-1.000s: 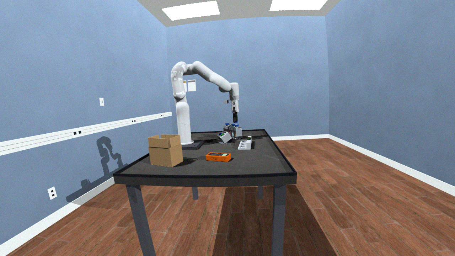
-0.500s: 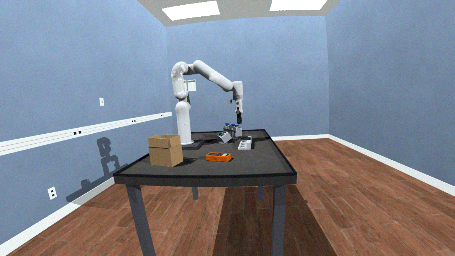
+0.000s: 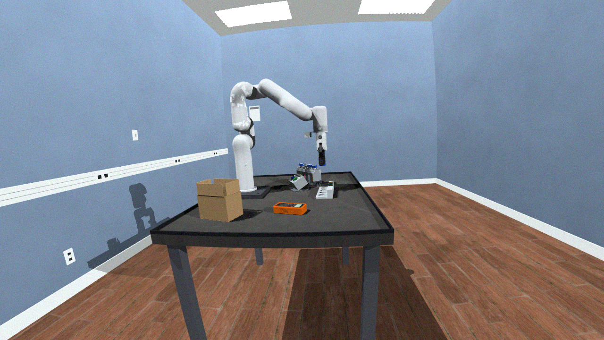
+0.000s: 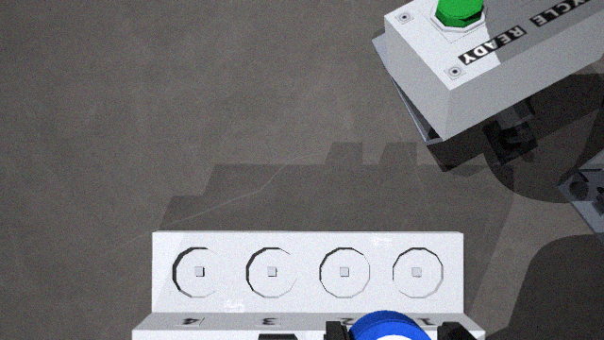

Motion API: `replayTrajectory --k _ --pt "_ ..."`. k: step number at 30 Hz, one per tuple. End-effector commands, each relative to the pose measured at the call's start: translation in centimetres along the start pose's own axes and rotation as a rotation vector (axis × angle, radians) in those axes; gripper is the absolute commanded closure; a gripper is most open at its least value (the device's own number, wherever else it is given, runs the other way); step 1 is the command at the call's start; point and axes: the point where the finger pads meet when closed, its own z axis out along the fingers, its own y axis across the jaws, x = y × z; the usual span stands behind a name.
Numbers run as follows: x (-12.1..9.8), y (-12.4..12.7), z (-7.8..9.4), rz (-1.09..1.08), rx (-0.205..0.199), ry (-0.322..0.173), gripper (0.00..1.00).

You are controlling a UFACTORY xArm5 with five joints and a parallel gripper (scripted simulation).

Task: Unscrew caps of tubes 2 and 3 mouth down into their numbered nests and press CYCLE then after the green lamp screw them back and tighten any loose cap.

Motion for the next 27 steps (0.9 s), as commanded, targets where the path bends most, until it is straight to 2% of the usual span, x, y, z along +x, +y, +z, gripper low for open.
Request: replayTrajectory --k 1,3,5,20,22,27 --pt "-0.2 -0.1 -0.1 0.000 0.008 -0.004 1.00" --pt "-0.2 -0.1 0.9 0.000 0.008 -0.004 1.00" --pt "-0.2 -0.1 0.9 0.000 0.008 -0.004 1.00" --pt "-0.2 -0.2 8.4 0.000 0.008 -0.004 1.00" --pt "-0.2 -0.2 8.4 0.000 0.008 -0.004 1.00" --pt "-0.3 -0.2 10.9 0.000 0.008 -0.003 1.00"
